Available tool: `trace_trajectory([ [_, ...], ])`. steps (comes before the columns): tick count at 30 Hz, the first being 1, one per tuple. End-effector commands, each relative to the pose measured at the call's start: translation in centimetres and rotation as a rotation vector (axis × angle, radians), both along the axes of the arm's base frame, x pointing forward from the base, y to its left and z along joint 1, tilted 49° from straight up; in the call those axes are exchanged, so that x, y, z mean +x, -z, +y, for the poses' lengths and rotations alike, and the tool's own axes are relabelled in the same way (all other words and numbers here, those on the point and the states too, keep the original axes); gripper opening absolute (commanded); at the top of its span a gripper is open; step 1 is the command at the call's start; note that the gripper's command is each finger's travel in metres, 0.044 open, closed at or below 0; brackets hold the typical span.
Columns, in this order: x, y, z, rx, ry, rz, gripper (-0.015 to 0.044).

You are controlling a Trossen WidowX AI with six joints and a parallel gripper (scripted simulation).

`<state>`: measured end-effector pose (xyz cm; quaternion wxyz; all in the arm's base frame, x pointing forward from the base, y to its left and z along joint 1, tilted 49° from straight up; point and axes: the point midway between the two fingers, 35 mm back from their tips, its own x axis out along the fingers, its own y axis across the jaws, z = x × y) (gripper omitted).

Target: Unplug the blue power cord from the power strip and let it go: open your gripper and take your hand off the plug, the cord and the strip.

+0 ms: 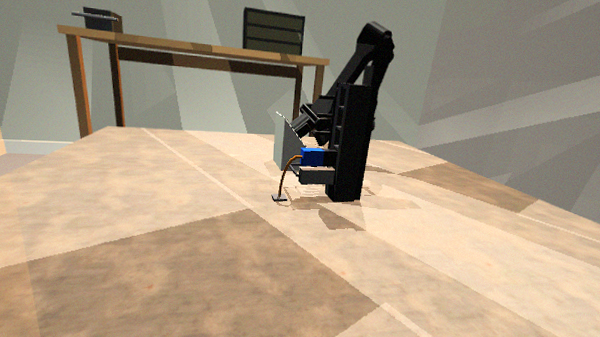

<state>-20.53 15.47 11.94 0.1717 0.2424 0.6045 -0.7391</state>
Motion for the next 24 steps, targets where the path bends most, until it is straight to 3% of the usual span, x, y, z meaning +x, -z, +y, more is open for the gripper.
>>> trace_trajectory([
  [1,1.1,-2.1,3.3,-0.039,0.182,0.032,0.016],
  [11,6.4,-7.3,10.5,-0.151,0.636,0.159,0.016],
  [24,17.7,-15.2,16.6,-0.26,1.228,0.463,0.016],
])
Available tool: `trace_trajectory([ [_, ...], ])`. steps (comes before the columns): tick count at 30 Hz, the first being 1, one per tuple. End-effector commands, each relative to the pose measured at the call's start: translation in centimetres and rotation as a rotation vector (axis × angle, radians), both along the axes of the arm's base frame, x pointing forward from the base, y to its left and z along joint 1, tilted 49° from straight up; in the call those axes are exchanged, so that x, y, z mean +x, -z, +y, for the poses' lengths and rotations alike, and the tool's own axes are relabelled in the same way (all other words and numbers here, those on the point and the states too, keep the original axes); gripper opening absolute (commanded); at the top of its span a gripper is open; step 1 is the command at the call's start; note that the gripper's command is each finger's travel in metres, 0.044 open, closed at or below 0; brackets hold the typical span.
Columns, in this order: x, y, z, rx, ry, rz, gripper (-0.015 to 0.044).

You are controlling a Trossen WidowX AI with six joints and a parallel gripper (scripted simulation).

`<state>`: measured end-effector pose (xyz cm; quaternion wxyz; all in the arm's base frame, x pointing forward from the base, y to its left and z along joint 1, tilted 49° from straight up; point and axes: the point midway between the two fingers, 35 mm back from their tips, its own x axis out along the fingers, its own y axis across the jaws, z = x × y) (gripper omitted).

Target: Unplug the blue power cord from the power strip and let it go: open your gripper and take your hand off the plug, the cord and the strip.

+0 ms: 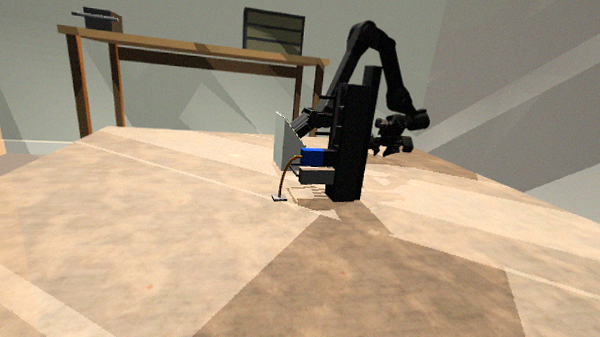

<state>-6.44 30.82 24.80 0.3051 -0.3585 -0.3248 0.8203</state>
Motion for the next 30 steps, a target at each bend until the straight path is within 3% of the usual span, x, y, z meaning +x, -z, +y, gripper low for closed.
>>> trace_trajectory([
  [1,4.7,-2.9,1.5,0.006,0.219,0.09,0.016],
  [8,13.5,-5.0,1.9,-0.015,0.556,0.223,0.016],
  [16,24.9,-3.9,-1.0,-0.093,0.966,0.393,0.016],
  [23,34.7,0.0,-6.7,-0.206,1.331,0.592,0.016],
  [30,41.7,4.4,-15.0,-0.294,1.66,0.828,0.016],
])
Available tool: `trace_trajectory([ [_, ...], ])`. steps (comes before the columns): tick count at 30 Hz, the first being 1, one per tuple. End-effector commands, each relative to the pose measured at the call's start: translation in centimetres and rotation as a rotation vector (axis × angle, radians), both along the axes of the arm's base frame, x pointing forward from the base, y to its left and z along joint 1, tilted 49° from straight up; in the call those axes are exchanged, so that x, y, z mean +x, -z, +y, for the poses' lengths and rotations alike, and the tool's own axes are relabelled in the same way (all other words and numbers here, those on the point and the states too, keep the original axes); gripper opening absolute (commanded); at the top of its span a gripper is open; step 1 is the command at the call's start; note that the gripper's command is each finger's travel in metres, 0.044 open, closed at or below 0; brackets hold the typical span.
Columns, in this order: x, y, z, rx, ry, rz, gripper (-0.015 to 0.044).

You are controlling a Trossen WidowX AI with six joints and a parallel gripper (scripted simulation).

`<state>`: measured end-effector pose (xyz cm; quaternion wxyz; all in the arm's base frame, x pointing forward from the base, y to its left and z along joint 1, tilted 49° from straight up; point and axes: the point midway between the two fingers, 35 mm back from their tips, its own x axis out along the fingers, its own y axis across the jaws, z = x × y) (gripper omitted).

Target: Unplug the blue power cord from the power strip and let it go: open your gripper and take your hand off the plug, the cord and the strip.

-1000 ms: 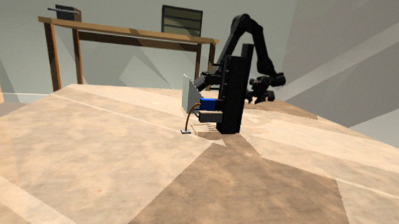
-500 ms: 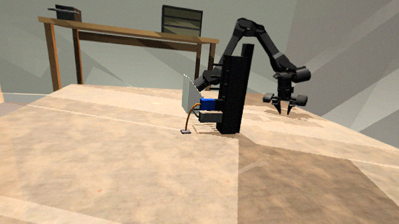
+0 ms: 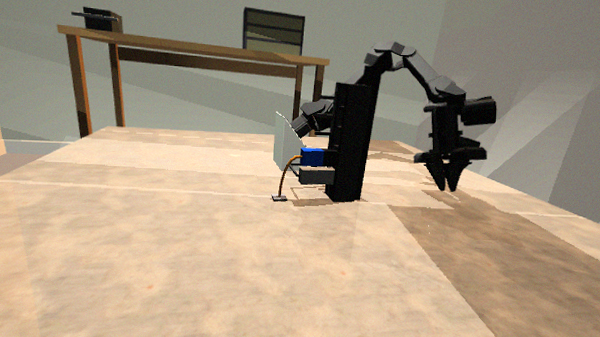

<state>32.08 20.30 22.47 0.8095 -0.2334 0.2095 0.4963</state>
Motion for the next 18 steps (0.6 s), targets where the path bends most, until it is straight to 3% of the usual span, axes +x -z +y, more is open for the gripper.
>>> trace_trajectory([
  [1,3.9,2.7,-5.8,-0.011,0.222,0.145,0.016],
  [9,7.3,8.5,-17.0,0.033,0.607,0.438,0.016],
  [18,6.2,14.7,-27.3,0.207,1.006,0.817,0.016],
])
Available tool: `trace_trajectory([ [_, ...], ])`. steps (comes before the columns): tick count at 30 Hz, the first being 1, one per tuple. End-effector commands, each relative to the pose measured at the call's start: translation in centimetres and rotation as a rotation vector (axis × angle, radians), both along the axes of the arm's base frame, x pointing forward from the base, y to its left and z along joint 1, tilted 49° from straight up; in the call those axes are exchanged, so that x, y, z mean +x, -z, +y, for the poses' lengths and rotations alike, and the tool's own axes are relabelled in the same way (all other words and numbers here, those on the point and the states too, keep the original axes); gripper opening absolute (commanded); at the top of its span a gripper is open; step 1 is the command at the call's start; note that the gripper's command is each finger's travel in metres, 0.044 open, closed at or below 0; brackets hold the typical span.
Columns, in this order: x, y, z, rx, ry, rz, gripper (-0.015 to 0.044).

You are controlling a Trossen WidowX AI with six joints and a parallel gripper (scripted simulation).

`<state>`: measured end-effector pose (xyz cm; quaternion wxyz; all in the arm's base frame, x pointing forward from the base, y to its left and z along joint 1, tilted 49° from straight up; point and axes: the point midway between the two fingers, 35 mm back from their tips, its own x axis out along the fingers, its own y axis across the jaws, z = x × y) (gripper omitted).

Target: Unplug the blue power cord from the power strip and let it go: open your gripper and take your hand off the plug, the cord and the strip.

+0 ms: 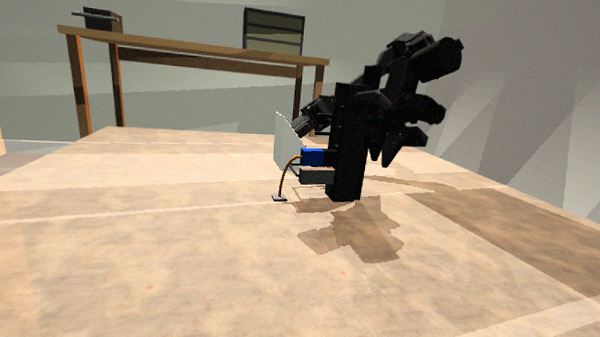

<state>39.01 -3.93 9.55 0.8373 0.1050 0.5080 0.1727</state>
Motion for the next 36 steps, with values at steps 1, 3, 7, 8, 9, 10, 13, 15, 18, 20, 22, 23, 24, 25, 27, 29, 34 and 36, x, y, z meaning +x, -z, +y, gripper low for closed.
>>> trace_trajectory([
  [1,-1.0,2.3,-3.8,0.087,0.186,0.132,0.016],
  [3,-1.9,3.7,-5.5,0.136,0.301,0.216,0.016],
  [7,-4.6,6.8,-8.2,0.276,0.562,0.435,0.016],
  [8,-5.5,7.6,-8.3,0.327,0.631,0.51,0.016],
  [9,-6.7,8.5,-8.4,0.398,0.731,0.62,0.016],
  [10,-8.1,9.4,-8.4,0.47,0.837,0.739,0.016],
  [13,-11.9,11.2,-8.1,0.672,1.152,1.108,0.016],
  [15,-13.3,11.7,-7.8,0.748,1.279,1.269,0.016],
  [18,-13.5,11.7,-7.8,0.757,1.295,1.29,0.016],
  [20,-13.5,11.7,-7.8,0.757,1.295,1.29,0.016],
  [22,-13.5,11.7,-7.8,0.757,1.295,1.29,0.016],
  [23,-13.5,11.7,-7.8,0.757,1.295,1.29,0.016],
  [24,-13.5,11.7,-7.8,0.757,1.295,1.29,0.016],
  [25,-13.5,11.7,-7.8,0.757,1.295,1.29,0.016],
  [27,-13.5,11.7,-7.8,0.757,1.295,1.29,0.016],
  [29,-13.5,11.7,-7.8,0.757,1.295,1.29,0.016],
  [34,-13.4,11.6,-7.7,0.757,1.295,1.29,0.016],
  [36,-13.4,11.4,-7.6,0.757,1.295,1.29,0.016],
])
